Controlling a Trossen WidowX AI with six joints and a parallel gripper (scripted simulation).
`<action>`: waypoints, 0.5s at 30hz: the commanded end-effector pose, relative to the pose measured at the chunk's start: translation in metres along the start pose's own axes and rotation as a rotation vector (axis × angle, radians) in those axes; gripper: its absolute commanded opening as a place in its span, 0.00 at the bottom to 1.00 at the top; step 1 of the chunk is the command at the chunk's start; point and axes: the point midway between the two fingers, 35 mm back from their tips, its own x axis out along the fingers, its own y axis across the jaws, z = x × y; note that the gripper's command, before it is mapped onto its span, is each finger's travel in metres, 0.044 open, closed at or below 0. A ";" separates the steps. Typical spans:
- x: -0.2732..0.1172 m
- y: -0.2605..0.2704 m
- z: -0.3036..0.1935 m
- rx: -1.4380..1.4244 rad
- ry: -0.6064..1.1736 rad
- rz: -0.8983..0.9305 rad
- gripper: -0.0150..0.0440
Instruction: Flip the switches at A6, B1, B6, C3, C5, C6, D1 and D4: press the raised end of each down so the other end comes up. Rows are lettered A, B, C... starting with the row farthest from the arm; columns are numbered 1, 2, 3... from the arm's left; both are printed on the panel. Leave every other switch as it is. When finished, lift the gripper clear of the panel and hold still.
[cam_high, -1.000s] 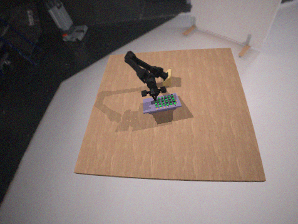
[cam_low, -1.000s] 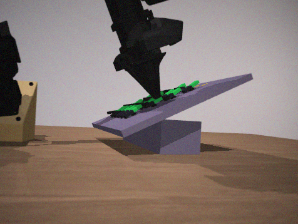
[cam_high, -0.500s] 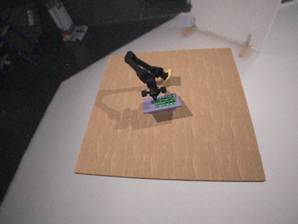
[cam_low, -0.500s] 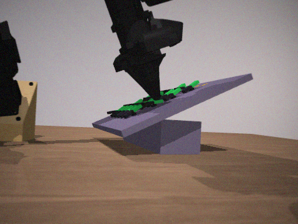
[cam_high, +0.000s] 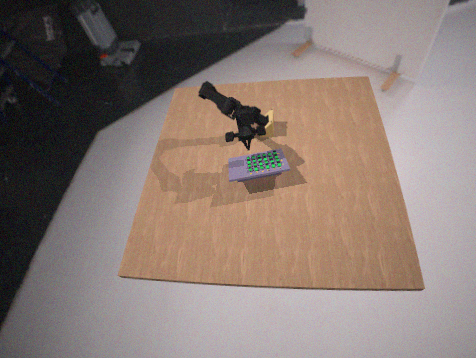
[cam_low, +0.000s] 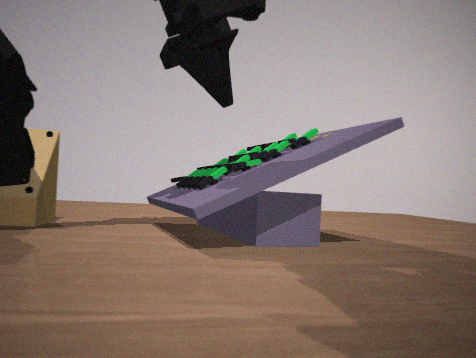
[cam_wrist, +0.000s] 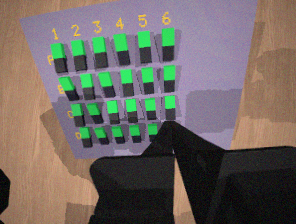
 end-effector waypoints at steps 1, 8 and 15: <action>-0.002 0.048 -0.011 -0.022 0.004 0.022 0.25; -0.002 0.126 -0.060 -0.018 0.005 0.001 0.25; -0.001 0.127 -0.062 -0.017 0.005 -0.001 0.25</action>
